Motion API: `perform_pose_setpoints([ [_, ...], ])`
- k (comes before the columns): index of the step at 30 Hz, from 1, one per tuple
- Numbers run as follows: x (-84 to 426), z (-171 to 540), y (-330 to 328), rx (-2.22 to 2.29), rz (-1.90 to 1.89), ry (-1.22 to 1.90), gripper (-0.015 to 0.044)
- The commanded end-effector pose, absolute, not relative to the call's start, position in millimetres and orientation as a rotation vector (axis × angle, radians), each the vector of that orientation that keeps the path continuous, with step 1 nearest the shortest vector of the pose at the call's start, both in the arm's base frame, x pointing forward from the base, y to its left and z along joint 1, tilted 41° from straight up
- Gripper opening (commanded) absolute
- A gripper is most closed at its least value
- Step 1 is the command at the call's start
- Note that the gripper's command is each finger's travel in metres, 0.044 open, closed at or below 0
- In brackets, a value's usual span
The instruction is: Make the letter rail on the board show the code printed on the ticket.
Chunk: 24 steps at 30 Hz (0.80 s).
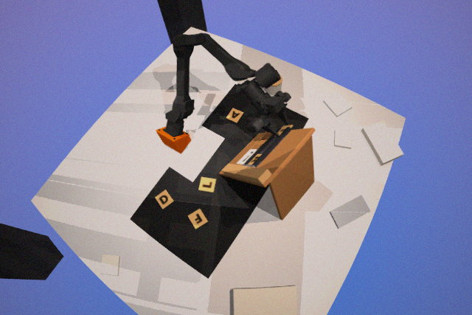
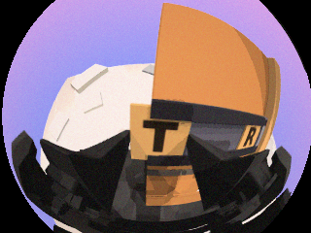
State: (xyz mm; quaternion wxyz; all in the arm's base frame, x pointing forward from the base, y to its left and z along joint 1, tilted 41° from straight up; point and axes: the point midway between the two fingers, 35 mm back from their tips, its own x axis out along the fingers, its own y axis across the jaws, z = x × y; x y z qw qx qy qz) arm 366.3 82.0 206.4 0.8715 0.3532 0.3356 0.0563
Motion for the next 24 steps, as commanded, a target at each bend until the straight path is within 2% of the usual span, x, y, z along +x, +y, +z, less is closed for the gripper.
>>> perform_pose_setpoints([
  [1,365.2,203.0,80.8,0.733,0.122,0.706,0.0000],
  [24,364.7,198.0,73.2,0.733,0.121,0.706,0.0000],
])
